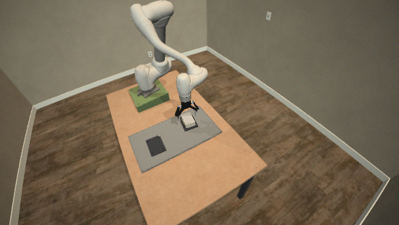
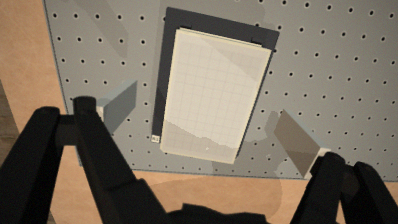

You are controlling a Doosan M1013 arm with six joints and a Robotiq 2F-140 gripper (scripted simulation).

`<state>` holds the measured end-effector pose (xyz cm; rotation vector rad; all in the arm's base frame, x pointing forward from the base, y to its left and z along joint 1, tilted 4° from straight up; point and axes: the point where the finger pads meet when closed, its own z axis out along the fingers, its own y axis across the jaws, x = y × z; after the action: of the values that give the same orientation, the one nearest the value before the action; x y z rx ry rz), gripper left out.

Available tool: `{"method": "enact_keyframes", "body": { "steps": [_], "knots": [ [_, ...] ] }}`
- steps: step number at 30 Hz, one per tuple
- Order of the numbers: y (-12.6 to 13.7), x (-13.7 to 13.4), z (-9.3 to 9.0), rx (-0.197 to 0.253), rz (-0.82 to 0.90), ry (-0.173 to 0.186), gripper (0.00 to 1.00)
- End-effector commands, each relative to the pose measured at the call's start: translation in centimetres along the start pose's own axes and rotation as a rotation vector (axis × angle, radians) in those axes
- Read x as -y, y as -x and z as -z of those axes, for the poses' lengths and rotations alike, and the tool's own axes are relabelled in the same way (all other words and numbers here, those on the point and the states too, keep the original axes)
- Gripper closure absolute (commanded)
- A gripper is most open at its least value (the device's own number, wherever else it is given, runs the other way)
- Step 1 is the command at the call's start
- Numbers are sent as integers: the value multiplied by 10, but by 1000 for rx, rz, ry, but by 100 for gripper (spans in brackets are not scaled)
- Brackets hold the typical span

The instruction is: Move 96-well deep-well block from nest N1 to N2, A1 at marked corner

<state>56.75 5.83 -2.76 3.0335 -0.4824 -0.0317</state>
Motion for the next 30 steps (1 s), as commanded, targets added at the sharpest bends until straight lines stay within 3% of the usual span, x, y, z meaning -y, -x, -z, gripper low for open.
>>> {"method": "enact_keyframes", "body": {
  "steps": [1, 14, 26, 27, 30],
  "knots": [
    [0, 0, -3, 0, 0, 0, 0],
    [0, 0, -25, 0, 0, 0, 0],
    [0, 0, -26, 0, 0, 0, 0],
    [0, 0, -26, 0, 0, 0, 100],
    [0, 0, -26, 0, 0, 0, 100]
  ]
}}
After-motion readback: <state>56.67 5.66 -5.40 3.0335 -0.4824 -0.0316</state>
